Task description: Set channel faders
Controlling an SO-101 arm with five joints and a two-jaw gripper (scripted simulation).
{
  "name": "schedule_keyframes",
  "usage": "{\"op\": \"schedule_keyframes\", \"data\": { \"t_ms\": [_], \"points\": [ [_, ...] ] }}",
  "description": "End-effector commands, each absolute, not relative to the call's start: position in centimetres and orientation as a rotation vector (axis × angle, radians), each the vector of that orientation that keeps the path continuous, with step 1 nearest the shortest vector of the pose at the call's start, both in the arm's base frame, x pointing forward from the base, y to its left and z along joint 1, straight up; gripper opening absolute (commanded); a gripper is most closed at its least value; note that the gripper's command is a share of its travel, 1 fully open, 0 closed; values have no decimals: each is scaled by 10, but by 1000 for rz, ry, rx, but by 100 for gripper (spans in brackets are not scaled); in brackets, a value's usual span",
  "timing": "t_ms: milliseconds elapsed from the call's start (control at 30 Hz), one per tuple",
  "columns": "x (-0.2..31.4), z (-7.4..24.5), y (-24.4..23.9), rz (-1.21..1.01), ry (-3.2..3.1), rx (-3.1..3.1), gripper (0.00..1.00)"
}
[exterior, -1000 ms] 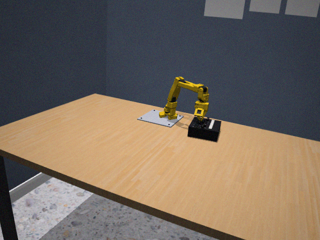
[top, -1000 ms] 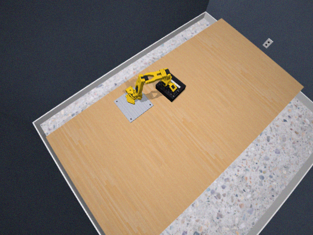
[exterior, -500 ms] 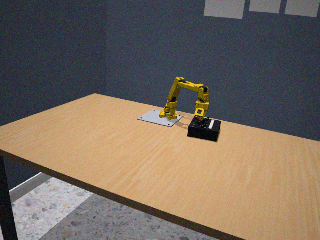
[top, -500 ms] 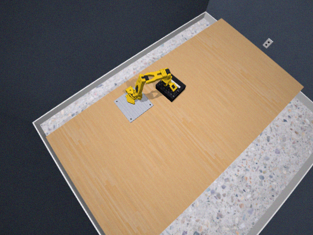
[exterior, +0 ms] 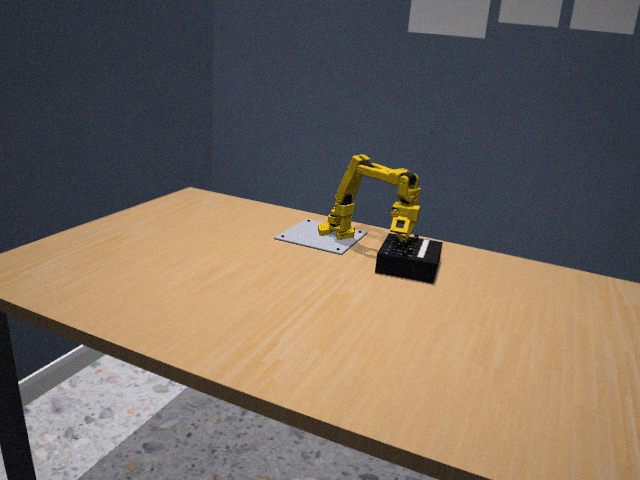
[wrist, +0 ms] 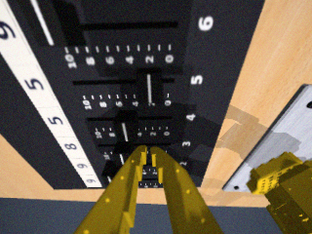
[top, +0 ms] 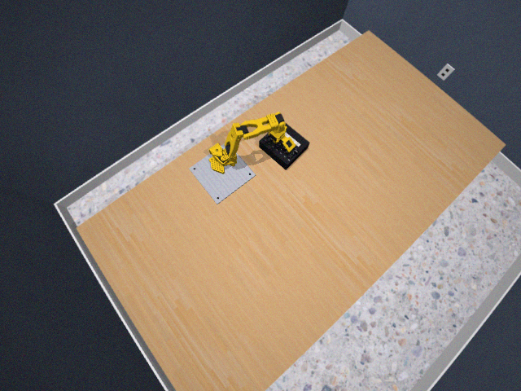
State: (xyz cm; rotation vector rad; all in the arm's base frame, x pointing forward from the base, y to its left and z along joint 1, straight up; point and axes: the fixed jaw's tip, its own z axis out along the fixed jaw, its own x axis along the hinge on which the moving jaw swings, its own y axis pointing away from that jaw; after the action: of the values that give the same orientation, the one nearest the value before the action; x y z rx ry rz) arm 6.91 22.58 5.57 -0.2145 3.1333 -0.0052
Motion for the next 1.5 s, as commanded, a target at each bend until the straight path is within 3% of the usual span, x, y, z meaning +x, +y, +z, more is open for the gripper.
{"op": "schedule_keyframes", "data": {
  "t_ms": [0,1467],
  "points": [
    [66,54,230,-4,3135,-221,0],
    [65,55,235,-4,3135,-221,0]
  ]
}}
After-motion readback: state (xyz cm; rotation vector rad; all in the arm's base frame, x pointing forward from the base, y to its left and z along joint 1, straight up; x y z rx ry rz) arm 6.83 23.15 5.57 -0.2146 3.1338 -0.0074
